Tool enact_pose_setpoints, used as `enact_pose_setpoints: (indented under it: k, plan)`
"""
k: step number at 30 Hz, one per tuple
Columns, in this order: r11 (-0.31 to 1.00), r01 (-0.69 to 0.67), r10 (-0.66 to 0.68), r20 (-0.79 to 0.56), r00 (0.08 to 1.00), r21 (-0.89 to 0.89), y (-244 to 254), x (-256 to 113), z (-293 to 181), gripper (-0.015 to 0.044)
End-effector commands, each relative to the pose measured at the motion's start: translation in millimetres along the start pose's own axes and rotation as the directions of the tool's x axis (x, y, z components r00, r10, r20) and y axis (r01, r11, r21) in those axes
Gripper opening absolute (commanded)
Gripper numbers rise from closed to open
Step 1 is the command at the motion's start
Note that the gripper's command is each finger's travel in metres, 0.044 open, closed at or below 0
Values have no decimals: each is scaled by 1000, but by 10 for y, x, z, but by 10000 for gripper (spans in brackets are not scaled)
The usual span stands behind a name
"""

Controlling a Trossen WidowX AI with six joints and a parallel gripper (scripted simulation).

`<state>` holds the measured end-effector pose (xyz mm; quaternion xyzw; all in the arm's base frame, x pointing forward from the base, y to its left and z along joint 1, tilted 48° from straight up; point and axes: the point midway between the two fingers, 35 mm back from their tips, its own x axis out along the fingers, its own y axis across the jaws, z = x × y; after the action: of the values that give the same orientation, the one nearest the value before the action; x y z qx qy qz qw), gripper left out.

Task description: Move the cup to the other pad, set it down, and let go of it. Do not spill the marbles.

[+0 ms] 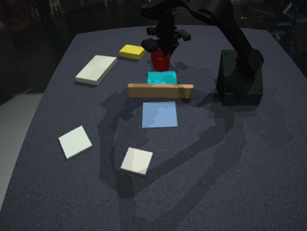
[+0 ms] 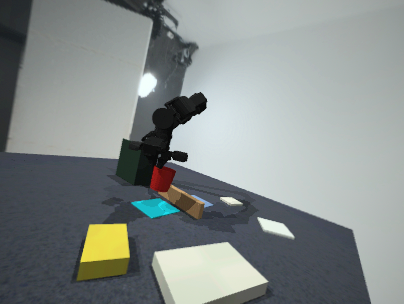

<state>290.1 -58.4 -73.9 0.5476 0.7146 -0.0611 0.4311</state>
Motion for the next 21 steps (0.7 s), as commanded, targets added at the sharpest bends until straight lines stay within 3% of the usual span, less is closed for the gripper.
enact_pose_setpoints:
  k: [1,21]
  plan:
    - [1000,-2,2,-13,1000,9,-12,101,-24,0]
    - [1000,-3,3,-14,1000,9,-16,448,-29,0]
